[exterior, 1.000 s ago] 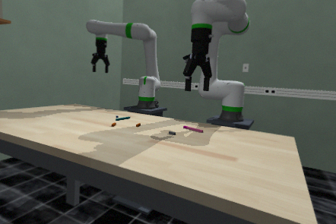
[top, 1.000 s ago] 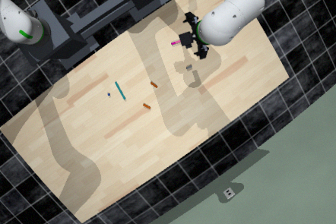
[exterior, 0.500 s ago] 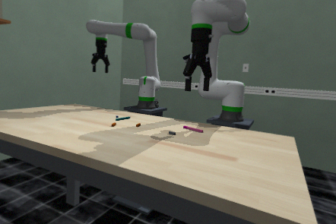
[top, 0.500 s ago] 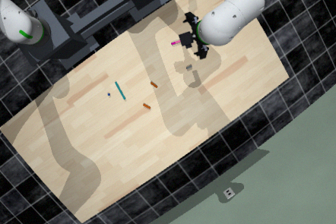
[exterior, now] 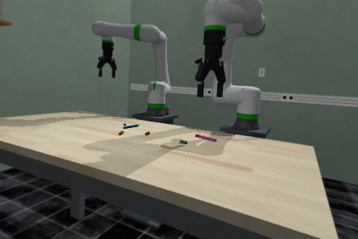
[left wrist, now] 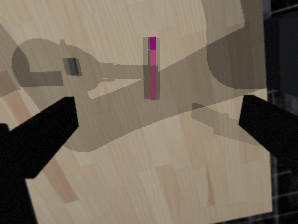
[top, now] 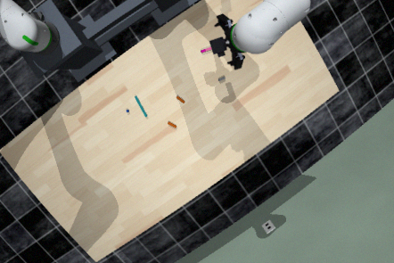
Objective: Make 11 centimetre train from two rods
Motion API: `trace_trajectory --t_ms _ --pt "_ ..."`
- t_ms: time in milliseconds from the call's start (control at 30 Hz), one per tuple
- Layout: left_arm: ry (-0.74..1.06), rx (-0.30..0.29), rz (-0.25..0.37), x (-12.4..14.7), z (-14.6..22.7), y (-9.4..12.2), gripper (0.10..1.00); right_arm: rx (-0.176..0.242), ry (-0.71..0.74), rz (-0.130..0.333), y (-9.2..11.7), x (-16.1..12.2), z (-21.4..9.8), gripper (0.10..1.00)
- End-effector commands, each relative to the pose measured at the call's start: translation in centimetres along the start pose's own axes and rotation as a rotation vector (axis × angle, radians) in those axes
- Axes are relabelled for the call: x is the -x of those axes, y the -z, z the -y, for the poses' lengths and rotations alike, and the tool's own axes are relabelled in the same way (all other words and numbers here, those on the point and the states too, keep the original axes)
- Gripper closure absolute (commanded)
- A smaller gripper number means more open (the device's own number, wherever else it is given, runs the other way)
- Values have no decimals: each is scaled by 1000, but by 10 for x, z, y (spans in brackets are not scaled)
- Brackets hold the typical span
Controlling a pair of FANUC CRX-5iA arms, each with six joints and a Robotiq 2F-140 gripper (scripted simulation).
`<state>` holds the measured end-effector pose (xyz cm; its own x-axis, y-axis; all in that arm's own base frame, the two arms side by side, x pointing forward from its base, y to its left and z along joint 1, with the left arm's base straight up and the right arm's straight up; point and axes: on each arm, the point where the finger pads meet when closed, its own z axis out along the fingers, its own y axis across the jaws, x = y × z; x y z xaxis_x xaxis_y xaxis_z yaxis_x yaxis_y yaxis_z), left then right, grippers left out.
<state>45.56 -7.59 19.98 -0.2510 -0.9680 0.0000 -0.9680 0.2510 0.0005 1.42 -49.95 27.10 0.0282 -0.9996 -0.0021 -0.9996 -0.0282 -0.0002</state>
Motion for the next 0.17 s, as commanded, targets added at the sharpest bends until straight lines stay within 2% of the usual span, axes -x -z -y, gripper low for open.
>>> trace_trajectory --t_ms 0,133 --pt "0 -2 0 0 0 1 98 0 0 -2 1 0 0 98" --pt "0 -2 0 0 0 1 98 0 0 -2 1 0 0 98"
